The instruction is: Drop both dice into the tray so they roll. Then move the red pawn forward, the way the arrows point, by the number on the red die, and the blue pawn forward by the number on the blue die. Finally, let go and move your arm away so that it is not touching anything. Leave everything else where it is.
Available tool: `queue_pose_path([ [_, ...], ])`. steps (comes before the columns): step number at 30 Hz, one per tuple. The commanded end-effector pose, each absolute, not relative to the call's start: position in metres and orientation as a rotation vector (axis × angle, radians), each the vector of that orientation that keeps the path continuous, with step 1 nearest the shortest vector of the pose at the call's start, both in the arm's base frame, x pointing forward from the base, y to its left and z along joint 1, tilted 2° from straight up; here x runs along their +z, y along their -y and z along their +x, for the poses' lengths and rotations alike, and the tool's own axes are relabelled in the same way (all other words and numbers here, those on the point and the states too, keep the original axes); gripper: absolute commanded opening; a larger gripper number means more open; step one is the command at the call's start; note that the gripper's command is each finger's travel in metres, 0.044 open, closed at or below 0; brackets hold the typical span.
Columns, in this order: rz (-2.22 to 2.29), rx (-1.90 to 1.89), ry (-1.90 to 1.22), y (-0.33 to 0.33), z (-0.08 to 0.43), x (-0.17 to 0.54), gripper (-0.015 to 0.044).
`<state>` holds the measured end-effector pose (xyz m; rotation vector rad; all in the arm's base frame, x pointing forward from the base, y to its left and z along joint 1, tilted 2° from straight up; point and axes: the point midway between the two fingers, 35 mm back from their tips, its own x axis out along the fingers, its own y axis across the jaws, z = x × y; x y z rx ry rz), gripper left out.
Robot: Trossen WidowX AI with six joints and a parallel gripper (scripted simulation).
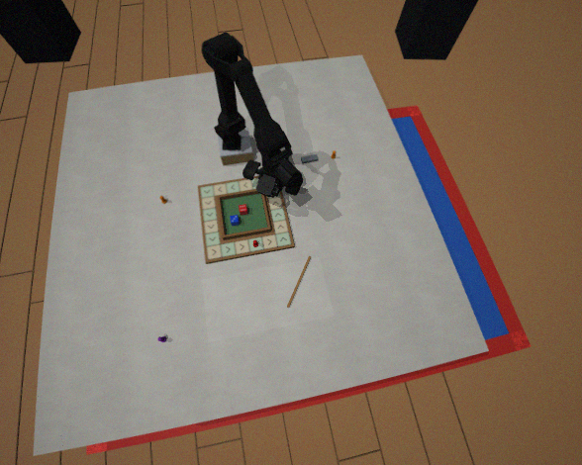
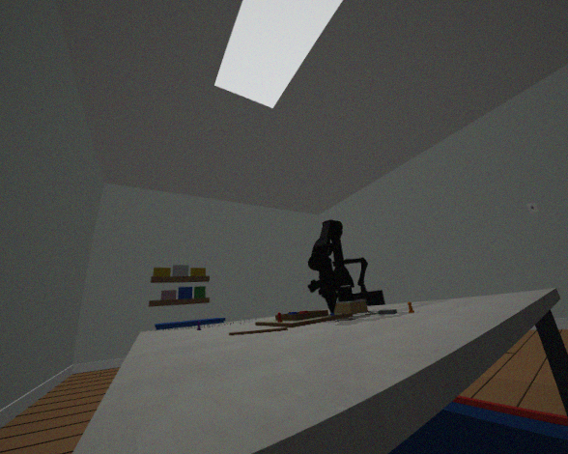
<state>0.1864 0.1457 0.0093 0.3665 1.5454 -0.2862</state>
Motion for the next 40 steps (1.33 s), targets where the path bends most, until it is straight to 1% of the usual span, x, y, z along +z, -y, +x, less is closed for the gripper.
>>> queue_pose_path([
  [1,0.367,-0.286,-1.545,-0.146,0.186,0.009,0.0026],
  [10,0.367,-0.287,-1.546,-0.146,0.187,0.012,0.0263],
  [14,0.366,-0.292,-1.549,-0.144,0.187,0.056,0.0368],
  [17,0.366,-0.293,-1.549,-0.144,0.186,0.059,0.0440],
  [19,0.341,-0.269,-1.552,-0.137,0.188,0.064,0.0440],
  [24,0.154,-0.090,-1.563,-0.084,0.191,0.097,0.0440],
  [30,-0.071,0.128,-1.561,-0.027,0.171,0.133,0.0440],
  [34,-0.096,0.152,-1.559,-0.022,0.167,0.136,0.0440],
  [35,-0.044,0.097,-1.560,-0.032,0.175,0.129,0.0440],
  [40,-0.044,0.097,-1.560,-0.032,0.175,0.129,0.0440],
])
